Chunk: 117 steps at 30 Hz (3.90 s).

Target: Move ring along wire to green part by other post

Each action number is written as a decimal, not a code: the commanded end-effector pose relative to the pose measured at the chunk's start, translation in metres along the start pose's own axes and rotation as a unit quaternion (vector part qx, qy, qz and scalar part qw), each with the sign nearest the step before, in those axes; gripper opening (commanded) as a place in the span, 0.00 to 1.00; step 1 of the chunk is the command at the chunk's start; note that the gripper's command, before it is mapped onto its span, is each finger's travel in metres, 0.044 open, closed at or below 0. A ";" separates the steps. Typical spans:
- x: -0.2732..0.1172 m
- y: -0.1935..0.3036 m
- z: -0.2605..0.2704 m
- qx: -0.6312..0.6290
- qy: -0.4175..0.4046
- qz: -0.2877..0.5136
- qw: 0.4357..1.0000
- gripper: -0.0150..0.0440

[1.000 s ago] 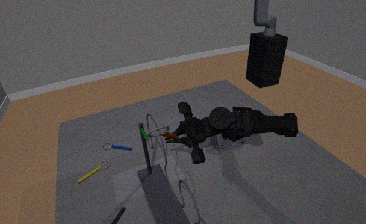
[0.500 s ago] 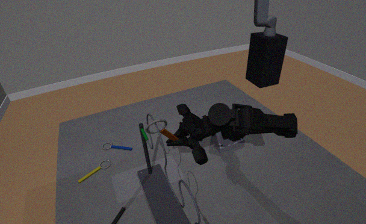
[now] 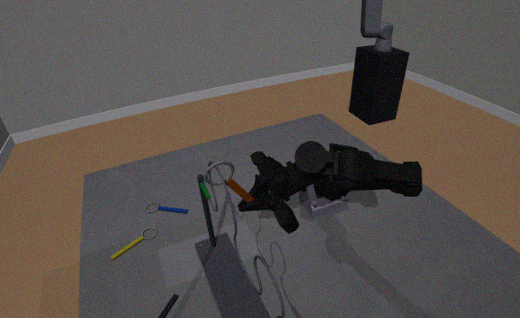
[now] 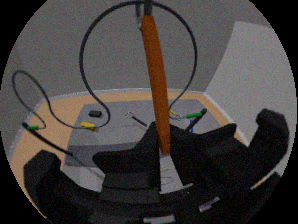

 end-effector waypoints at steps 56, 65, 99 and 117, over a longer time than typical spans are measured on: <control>0.003 -0.013 0.018 0.339 -0.166 -0.036 0.925 0.00; 0.001 -0.016 0.020 0.387 -0.190 -0.037 0.901 0.00; -0.006 -0.029 0.021 0.555 -0.278 -0.031 0.783 0.00; -0.009 -0.035 0.019 0.632 -0.318 -0.027 0.706 0.00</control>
Point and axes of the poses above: the point midway between the two fingers, 35 mm back from their tips, its own x axis out along the fingers, its own z axis across the jaws, y = z × x, the point moved 3 cm from there along -x, back along the fingers, and after that the axes turned 13 degrees about -x, right-handed, at the moved point
